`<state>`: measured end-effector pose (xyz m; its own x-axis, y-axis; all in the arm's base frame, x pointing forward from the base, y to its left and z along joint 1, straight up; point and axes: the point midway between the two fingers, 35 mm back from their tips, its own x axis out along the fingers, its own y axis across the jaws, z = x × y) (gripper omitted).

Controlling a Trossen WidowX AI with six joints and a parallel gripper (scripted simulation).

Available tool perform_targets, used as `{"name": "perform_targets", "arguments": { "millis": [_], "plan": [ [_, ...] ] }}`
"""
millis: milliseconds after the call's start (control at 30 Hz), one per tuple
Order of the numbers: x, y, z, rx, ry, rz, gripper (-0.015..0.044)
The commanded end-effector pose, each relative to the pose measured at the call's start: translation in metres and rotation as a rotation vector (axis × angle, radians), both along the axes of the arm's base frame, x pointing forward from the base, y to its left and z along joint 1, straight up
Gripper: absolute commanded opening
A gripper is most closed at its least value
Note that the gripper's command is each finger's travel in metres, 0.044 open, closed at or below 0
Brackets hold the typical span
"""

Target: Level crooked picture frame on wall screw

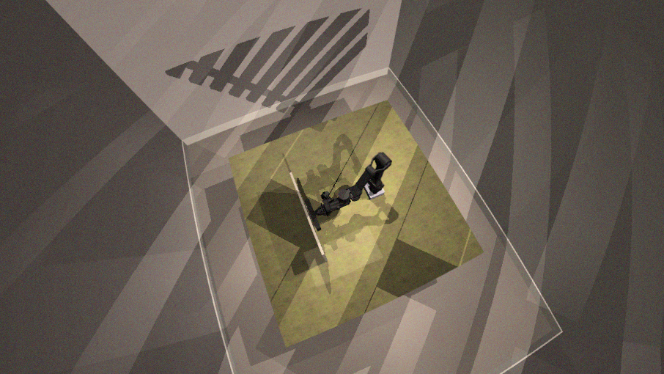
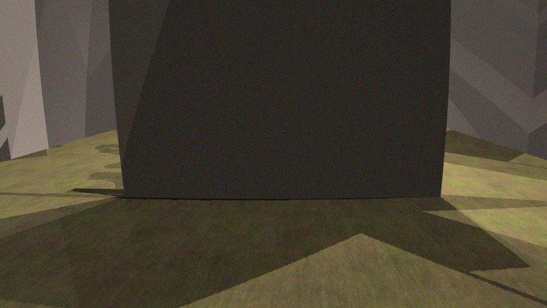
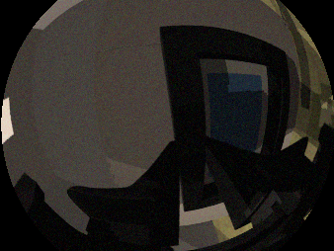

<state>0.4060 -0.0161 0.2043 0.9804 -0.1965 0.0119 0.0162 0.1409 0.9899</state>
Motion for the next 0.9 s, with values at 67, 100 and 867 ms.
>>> {"name": "perform_targets", "arguments": {
  "millis": [67, 100, 867],
  "plan": [
    [-0.0002, -0.0009, 0.003, 0.003, -0.01, -0.002, 0.0],
    [-0.0002, -0.001, 0.0029, 0.003, -0.01, -0.002, 0.0],
    [-0.0008, -0.004, 0.003, 0.002, -0.01, -0.002, 0.0]
  ]
}}
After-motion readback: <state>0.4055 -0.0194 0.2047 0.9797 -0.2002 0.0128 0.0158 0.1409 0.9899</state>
